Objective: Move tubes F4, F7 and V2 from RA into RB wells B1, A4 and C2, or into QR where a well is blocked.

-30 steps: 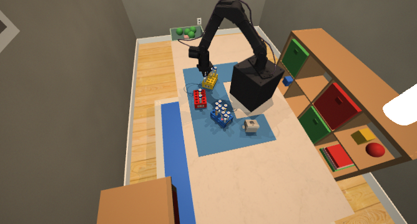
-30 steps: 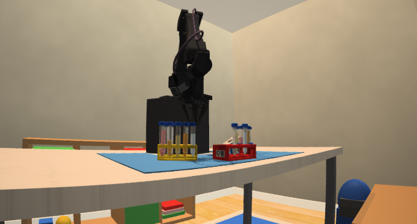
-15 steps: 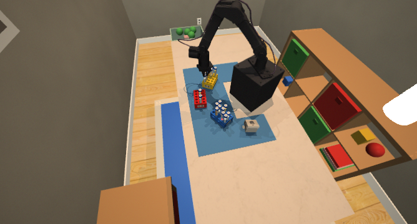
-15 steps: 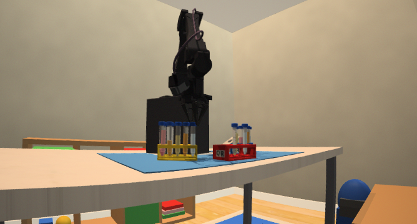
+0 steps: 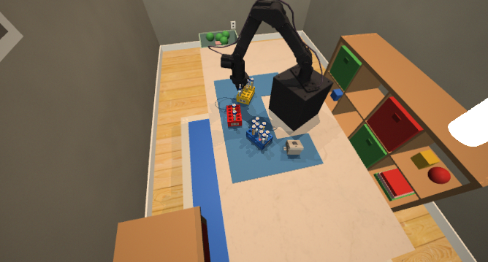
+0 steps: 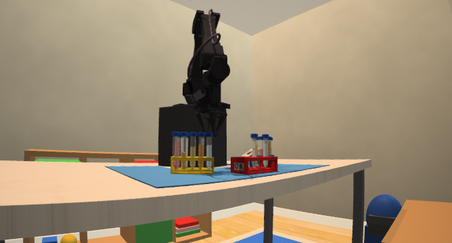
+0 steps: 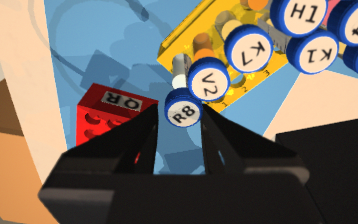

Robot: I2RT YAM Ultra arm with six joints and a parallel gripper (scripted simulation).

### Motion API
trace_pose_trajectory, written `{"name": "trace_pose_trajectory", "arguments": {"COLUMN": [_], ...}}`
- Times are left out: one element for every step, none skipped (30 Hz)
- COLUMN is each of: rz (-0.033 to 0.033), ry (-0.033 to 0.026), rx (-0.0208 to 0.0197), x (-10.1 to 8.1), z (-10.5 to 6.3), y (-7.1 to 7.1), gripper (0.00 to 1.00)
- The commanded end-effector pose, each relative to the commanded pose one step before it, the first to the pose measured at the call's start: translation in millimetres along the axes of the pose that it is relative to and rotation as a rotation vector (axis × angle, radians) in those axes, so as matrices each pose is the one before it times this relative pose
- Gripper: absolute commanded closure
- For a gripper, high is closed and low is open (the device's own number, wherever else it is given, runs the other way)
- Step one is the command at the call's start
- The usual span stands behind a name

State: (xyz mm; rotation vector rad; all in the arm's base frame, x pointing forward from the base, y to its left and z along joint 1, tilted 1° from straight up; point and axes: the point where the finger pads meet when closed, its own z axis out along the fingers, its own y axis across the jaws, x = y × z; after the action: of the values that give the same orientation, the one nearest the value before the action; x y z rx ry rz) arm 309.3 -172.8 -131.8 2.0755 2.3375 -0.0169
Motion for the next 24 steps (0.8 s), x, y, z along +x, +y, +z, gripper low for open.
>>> {"name": "trace_pose_trajectory", "arguments": {"rz": [-0.00225,0.0,0.0,0.0,0.0,0.0,0.0,0.0,0.0,0.0,0.0,0.0,0.0,0.0,0.0,-0.0065,0.00003,-0.00011,-0.00011,-0.00009,-0.00012,-0.00019,-0.00029,-0.00034], "ry": [-0.00801,0.0,0.0,0.0,0.0,0.0,0.0,0.0,0.0,0.0,0.0,0.0,0.0,0.0,0.0,-0.00121,-0.0053,0.00061,0.00063,-0.0004,0.00022,0.00249,0.00592,0.00698], "rx": [-0.01126,0.0,0.0,0.0,0.0,0.0,0.0,0.0,0.0,0.0,0.0,0.0,0.0,0.0,0.0,-0.00252,-0.00731,0.00082,0.00084,-0.00057,0.00028,0.00341,0.00816,0.00965], "x": [-2.28,0.0,0.0,0.0,0.0,0.0,0.0,0.0,0.0,0.0,0.0,0.0,0.0,0.0,0.0,-0.36,-1.26,0.38,0.41,-0.05,0.27,1.38,3.03,3.65], "z": [-0.33,0.0,0.0,0.0,0.0,0.0,0.0,0.0,0.0,0.0,0.0,0.0,0.0,0.0,0.0,-2.44,-9.97,-2.51,-2.51,-2.79,-2.62,-1.99,-1.02,-0.69], "y": [3.68,0.0,0.0,0.0,0.0,0.0,0.0,0.0,0.0,0.0,0.0,0.0,0.0,0.0,0.0,2.39,1.74,-0.31,-0.34,0.31,-0.09,-1.54,-3.74,-4.55], "gripper": [0.7,0.7,0.7,0.7,0.7,0.7,0.7,0.7,0.7,0.7,0.7,0.7,0.7,0.7,0.7,0.7,0.7,0.7,0.7,0.7,0.7,0.7,0.7,0.7]}}
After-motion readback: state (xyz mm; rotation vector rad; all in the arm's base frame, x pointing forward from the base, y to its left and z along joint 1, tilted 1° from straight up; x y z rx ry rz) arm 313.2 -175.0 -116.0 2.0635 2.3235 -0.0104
